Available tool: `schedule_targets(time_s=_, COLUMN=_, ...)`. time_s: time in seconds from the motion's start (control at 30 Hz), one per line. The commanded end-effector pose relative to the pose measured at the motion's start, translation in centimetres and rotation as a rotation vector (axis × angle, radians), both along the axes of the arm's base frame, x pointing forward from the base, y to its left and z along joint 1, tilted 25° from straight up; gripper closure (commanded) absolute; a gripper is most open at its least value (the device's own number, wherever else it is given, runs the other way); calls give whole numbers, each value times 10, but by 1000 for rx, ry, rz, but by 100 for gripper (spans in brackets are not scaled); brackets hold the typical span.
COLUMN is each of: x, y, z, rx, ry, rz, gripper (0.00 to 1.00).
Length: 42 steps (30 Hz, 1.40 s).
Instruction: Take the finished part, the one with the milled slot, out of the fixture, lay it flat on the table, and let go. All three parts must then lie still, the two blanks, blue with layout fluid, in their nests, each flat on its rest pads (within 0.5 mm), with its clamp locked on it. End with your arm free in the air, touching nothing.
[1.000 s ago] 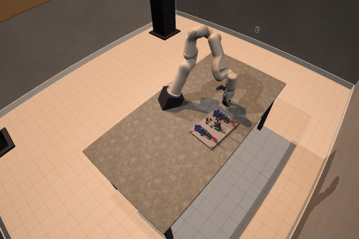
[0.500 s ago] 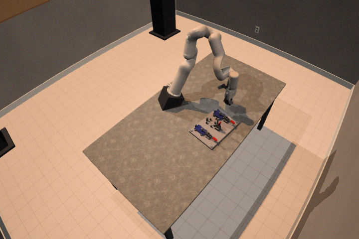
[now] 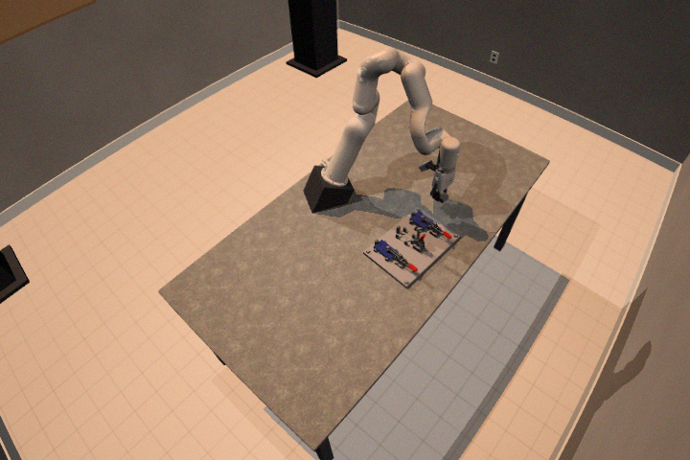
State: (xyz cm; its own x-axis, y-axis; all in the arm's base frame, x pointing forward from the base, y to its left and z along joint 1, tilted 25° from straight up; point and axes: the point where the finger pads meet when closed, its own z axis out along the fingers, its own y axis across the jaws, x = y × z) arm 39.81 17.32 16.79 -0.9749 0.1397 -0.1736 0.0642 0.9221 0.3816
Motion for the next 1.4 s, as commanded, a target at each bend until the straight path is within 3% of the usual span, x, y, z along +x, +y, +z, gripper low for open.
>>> schedule_targets(time_s=0.0, x=1, y=0, z=1, rx=1, ry=-4, rz=0, gripper=100)
schedule_targets(time_s=0.83, x=1, y=1, z=0, rx=1, ry=-3, rz=0, gripper=100)
schedule_targets(time_s=1.37, x=6, y=9, z=-20, rx=1, ry=-3, rz=-1, gripper=100)
